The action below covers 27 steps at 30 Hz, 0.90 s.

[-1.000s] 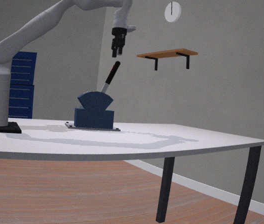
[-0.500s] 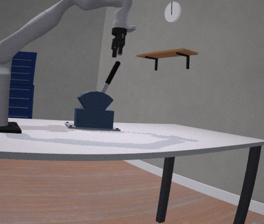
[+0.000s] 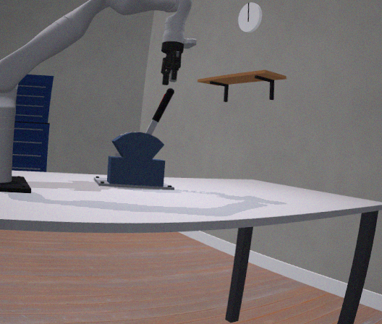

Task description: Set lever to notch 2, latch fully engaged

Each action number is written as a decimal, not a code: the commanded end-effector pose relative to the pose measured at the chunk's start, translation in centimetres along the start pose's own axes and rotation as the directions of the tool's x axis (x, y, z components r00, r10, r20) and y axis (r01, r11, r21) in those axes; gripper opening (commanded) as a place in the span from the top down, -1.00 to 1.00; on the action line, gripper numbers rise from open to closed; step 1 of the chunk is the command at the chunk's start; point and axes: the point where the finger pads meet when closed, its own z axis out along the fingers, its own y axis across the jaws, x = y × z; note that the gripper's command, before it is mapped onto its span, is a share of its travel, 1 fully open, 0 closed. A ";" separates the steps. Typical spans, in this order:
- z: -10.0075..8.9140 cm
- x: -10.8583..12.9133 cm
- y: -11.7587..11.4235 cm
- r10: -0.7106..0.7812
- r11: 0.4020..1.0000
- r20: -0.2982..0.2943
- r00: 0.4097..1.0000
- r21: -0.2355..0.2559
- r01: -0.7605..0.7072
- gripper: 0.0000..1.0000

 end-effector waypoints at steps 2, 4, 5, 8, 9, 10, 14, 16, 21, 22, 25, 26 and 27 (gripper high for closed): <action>0.4 0.0 0.0 0.009 1.000 -0.002 1.000 0.009 -0.009 -0.96; 0.4 0.0 0.0 0.009 1.000 -0.002 1.000 0.009 -0.009 -0.96; 0.5 -0.1 -0.2 -0.001 1.000 -0.002 1.000 0.009 0.001 -0.96; 1.1 0.0 0.0 0.011 1.000 -0.002 1.000 0.009 -0.011 -0.96; 1.3 0.0 0.0 0.009 1.000 -0.002 1.000 0.009 -0.009 -0.96; 1.5 0.0 0.0 0.009 1.000 -0.001 1.000 0.009 -0.009 -0.96; 2.3 0.0 0.0 0.010 1.000 -0.001 1.000 0.009 -0.010 -0.96; 2.8 0.0 0.0 0.010 1.000 -0.001 1.000 0.009 -0.010 -0.96; 3.4 0.0 0.0 0.009 1.000 -0.001 1.000 0.009 -0.009 -0.96; 3.7 -0.1 -0.2 -0.003 1.000 -0.001 1.000 0.009 0.003 -0.96; 4.3 -0.1 -0.1 0.008 1.000 -0.001 1.000 0.009 -0.008 -0.96; 4.5 0.0 -0.1 0.005 1.000 -0.001 1.000 0.009 -0.005 -0.96; 4.7 -0.1 -0.1 0.004 1.000 -0.001 1.000 0.009 -0.004 -0.96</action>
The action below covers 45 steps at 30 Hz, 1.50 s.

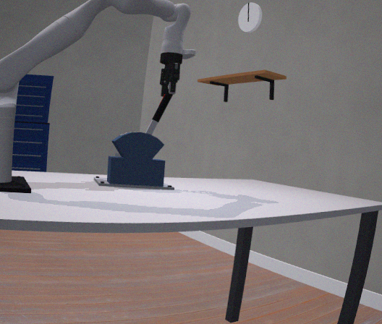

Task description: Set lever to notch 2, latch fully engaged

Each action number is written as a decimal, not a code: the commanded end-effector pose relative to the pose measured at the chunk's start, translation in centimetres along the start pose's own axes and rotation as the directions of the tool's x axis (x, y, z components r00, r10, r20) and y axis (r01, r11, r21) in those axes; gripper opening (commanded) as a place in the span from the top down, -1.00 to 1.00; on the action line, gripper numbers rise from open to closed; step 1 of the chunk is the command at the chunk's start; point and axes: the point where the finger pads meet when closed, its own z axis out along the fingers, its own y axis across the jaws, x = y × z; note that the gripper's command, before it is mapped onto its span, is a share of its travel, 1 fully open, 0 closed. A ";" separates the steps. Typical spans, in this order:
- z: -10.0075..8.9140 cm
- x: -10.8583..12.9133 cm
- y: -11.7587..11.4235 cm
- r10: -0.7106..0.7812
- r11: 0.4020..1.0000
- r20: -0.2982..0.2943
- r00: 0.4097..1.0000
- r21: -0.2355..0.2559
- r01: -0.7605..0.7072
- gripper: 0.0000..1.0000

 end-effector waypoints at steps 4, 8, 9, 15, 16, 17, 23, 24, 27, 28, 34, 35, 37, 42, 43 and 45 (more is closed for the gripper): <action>1.2 -0.1 -0.1 0.005 1.000 0.003 1.000 0.008 -0.005 -0.96; 1.7 -0.1 -0.2 0.003 1.000 0.003 1.000 0.008 -0.003 -0.96; 1.8 -0.1 -0.2 0.003 1.000 0.003 1.000 0.008 -0.003 -0.96; 2.0 -0.1 -0.2 0.002 1.000 0.003 1.000 0.008 -0.002 -0.96; 2.1 -0.1 -0.2 0.001 1.000 0.003 1.000 0.008 -0.001 -0.96; 2.1 -0.1 -0.2 0.001 1.000 0.003 1.000 0.008 -0.001 -0.96; 2.1 -0.1 -0.2 0.002 1.000 0.002 1.000 0.009 -0.002 -0.96; 2.1 -0.1 -0.2 0.002 1.000 0.002 1.000 0.009 -0.002 -0.96; 2.1 -0.1 -0.2 0.002 1.000 0.002 1.000 0.009 -0.002 -0.96; 2.1 -0.1 -0.2 0.002 1.000 0.002 1.000 0.009 -0.002 -0.96; 2.1 -0.1 -0.2 0.002 1.000 0.002 1.000 0.009 -0.002 -0.96; 2.1 -0.1 -0.2 0.002 1.000 0.002 1.000 0.009 -0.002 -0.96; 2.1 -0.1 -0.2 0.002 1.000 0.002 1.000 0.009 -0.002 -0.96; 2.1 -0.1 -0.2 0.002 1.000 0.002 1.000 0.009 -0.002 -0.96; 2.1 -0.1 -0.2 0.002 1.000 0.002 1.000 0.009 -0.002 -0.96; 2.1 -0.1 -0.2 0.002 1.000 0.002 1.000 0.009 -0.002 -0.96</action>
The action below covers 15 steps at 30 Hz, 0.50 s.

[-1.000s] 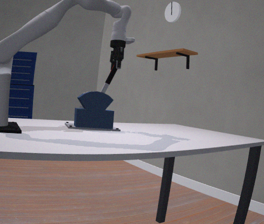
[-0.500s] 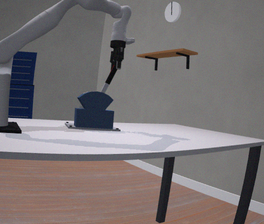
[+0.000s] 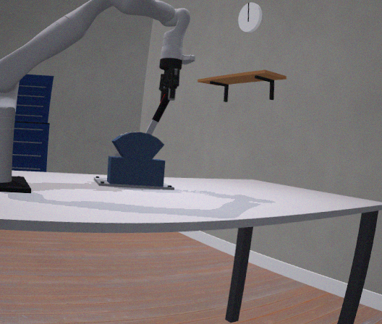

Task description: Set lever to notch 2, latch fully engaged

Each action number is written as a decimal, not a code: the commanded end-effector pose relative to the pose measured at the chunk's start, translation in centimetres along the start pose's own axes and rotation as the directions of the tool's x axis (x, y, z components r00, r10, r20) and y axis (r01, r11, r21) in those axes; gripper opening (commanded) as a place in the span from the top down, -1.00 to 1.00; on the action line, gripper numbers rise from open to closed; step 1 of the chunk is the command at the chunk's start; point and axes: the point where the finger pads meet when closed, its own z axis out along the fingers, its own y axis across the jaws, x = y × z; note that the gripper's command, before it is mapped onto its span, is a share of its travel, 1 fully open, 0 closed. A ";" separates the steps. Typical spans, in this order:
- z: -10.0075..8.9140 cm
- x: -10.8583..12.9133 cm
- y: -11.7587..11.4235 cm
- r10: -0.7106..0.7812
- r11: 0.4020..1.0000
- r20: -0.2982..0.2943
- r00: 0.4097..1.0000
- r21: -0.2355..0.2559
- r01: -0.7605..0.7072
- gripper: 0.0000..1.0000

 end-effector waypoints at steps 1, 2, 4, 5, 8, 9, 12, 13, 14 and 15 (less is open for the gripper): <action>0.0 0.0 -0.3 0.007 1.000 0.001 1.000 0.010 -0.007 -0.96; 0.0 0.0 -0.3 0.007 1.000 0.001 1.000 0.010 -0.007 -0.96; 0.0 0.0 -0.3 0.007 1.000 0.001 1.000 0.010 -0.007 -0.96; 0.0 0.0 -0.3 0.007 1.000 0.001 1.000 0.010 -0.007 -0.96; 0.0 0.0 -0.3 0.007 1.000 0.001 1.000 0.010 -0.007 -0.96; 0.0 0.0 -0.3 0.007 1.000 0.001 1.000 0.010 -0.007 -0.96; 0.0 0.0 -0.3 0.007 1.000 0.001 1.000 0.010 -0.007 1.00; 0.0 0.0 -0.3 0.007 1.000 0.001 1.000 0.010 -0.007 1.00; 0.0 0.0 -0.3 0.007 1.000 0.001 1.000 0.010 -0.007 1.00; 0.0 0.0 -0.3 0.007 1.000 0.001 1.000 0.010 -0.007 1.00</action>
